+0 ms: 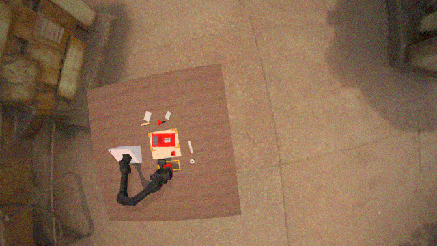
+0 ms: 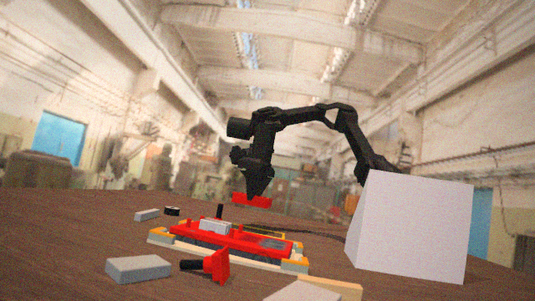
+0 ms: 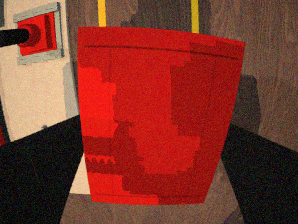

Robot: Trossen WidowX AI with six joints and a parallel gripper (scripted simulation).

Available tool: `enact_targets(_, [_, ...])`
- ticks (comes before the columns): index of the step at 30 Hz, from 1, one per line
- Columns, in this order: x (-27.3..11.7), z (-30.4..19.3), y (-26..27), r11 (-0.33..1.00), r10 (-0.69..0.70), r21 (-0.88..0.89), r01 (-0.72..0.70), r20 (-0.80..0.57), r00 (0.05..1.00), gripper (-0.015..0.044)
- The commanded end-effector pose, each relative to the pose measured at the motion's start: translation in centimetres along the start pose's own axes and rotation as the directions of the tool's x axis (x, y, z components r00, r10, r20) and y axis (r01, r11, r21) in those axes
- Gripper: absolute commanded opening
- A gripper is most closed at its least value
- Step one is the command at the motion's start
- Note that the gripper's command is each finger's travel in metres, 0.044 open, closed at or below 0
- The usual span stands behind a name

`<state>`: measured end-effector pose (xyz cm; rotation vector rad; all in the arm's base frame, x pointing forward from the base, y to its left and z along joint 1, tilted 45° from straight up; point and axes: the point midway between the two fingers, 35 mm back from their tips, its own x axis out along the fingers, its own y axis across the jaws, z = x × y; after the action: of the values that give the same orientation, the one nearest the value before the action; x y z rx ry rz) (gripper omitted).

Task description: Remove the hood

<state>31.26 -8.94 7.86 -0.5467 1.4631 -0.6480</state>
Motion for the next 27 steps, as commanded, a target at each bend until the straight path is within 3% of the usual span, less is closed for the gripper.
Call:
enact_targets(1, [0.5, -0.1, 0.0, 1.0, -0.005, -0.006, 0.005, -0.003, 1.0, 0.0])
enact_targets(27, [2.7, -0.2, -0.1, 1.0, -0.008, -0.006, 0.007, -0.003, 1.0, 0.0])
